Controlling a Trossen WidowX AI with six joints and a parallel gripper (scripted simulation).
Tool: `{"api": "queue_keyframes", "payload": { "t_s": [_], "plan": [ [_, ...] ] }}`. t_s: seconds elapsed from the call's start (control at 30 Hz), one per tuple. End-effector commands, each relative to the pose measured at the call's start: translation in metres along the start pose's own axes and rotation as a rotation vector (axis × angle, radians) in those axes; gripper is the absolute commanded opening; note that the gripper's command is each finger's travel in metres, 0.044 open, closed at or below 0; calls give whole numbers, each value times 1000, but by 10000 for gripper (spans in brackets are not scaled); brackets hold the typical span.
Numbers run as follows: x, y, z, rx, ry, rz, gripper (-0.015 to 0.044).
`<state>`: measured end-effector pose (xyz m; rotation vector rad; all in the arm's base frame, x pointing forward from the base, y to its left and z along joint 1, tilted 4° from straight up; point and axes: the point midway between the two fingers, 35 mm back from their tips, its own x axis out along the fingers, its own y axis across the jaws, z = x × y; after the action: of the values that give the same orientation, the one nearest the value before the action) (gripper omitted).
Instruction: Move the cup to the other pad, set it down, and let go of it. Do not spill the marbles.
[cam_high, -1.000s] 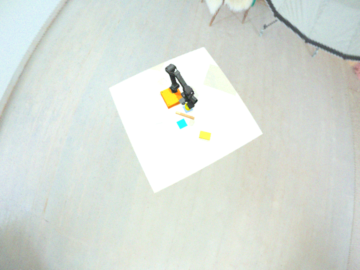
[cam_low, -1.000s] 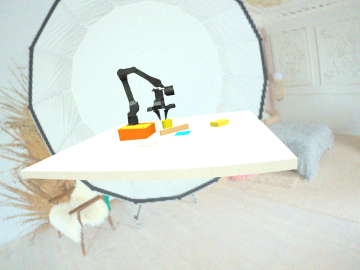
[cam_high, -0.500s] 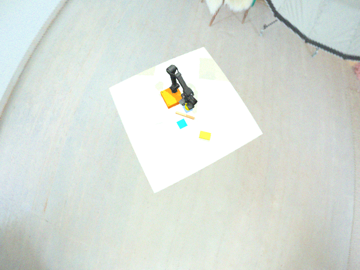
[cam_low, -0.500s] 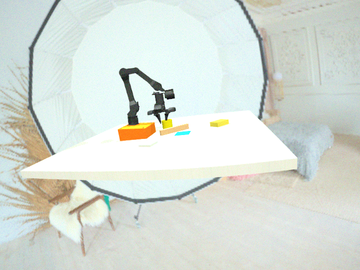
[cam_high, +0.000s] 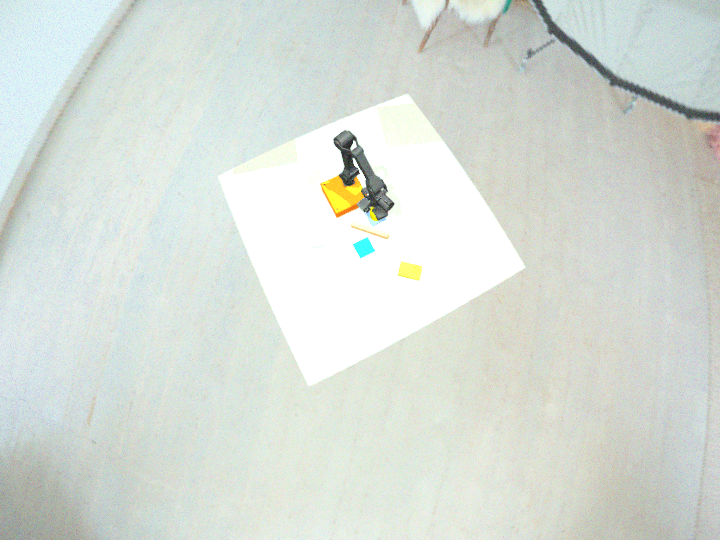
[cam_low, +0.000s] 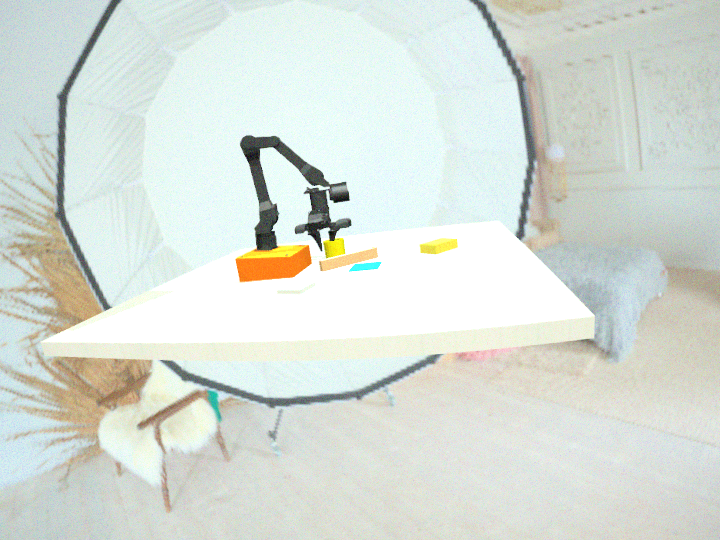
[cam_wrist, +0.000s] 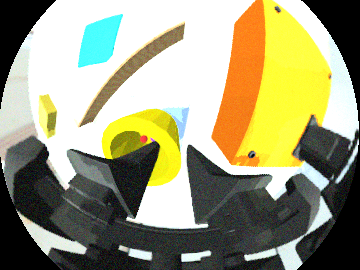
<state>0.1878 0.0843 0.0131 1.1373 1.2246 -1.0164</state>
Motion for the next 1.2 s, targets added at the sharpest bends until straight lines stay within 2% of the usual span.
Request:
{"api": "queue_keyframes", "payload": {
  "t_s": [0.0,0.57,0.6,1.17],
  "plan": [
    [0,0,0,0,0,1,133],
    [0,0,0,0,0,1,20],
    [0,0,0,0,0,1,0],
    [-48,2,-1,0,-3,-3,0]
  ]
}}
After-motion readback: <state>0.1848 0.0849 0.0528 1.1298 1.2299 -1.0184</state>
